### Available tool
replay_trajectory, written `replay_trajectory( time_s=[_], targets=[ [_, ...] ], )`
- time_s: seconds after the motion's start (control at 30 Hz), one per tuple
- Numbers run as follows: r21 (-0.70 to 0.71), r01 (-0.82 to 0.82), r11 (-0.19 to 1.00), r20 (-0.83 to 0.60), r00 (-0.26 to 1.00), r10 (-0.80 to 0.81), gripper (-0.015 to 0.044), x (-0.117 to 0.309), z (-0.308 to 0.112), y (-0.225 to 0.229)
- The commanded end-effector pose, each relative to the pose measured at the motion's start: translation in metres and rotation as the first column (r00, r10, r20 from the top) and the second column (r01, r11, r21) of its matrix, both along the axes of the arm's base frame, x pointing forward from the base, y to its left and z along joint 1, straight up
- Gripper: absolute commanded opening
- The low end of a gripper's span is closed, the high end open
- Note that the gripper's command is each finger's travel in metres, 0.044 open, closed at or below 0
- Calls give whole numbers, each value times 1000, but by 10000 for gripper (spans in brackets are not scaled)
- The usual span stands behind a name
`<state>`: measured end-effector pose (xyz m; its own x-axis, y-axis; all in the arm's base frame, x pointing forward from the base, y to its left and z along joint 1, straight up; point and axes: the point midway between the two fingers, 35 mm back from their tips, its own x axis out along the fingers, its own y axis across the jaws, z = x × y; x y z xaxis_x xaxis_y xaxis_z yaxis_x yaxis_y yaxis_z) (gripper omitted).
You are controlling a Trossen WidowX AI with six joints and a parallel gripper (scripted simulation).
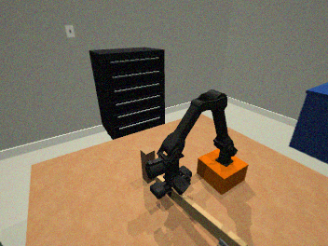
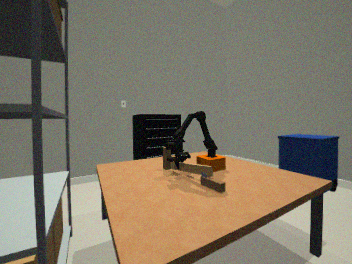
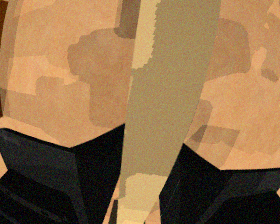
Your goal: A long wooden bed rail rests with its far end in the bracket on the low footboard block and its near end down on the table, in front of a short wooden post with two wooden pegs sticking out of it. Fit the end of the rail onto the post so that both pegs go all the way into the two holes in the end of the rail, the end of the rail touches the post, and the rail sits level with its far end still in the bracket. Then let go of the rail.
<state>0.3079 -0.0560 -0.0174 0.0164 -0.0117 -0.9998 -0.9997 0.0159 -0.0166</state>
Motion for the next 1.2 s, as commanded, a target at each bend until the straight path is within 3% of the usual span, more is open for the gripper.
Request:
replay_trajectory(
  time_s=[0.0, 1.17],
  targets=[
    [8, -3, 1000, 13, 1000, 3, 0, 4, 6, 1],
    [8, -3, 1000, 13, 1000, 3, 0, 4, 24, 1]
  ],
)
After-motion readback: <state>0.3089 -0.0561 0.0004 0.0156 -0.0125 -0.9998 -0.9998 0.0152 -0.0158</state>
